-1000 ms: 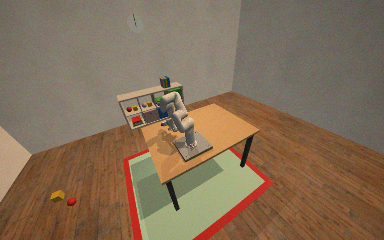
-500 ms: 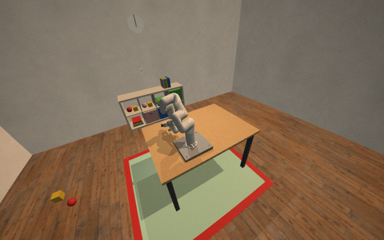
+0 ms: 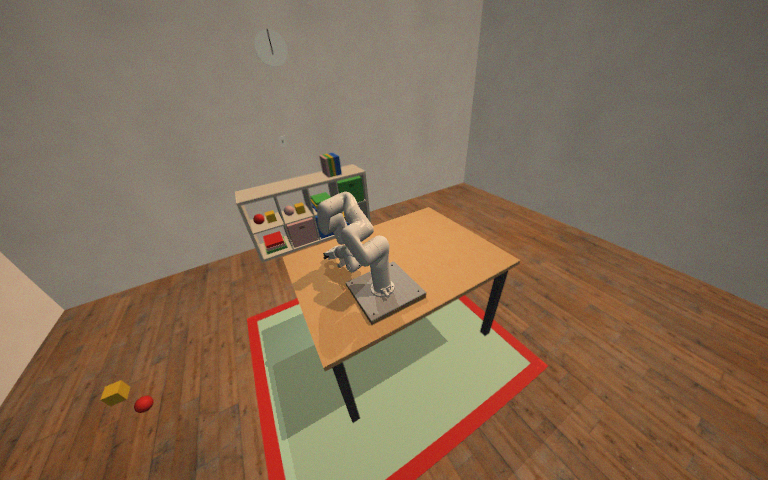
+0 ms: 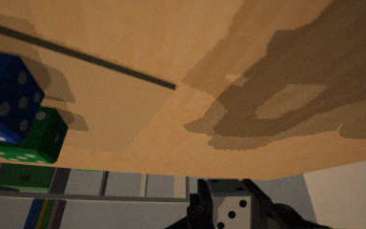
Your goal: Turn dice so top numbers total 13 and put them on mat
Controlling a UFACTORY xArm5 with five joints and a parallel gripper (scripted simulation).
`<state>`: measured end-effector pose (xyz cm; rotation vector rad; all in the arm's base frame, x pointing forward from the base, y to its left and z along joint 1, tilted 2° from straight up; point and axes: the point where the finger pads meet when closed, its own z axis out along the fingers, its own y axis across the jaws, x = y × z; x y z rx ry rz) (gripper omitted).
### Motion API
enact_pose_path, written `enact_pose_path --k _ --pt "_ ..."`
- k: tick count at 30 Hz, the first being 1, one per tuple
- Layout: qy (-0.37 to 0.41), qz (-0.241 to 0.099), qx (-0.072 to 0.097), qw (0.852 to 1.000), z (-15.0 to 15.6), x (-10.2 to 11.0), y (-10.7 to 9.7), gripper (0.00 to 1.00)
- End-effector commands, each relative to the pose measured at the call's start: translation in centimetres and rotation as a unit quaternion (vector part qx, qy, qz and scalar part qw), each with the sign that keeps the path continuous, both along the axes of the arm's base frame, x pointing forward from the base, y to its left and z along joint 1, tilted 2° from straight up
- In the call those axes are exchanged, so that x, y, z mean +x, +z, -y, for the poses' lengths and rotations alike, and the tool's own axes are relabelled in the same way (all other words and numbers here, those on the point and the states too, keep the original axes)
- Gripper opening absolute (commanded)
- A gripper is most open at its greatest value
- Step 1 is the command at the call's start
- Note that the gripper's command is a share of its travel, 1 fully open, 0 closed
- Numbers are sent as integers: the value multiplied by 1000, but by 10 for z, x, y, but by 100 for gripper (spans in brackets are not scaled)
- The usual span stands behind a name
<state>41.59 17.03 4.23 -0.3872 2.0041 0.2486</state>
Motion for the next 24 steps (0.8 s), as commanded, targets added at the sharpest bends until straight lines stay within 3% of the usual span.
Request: enact_pose_path --k 1,7,24 --pt "0 2 1 1000 -1 1 -12 27" --pt "0 2 1 1000 -1 2 -23 27" --pt "0 2 1 1000 -1 2 -25 27"
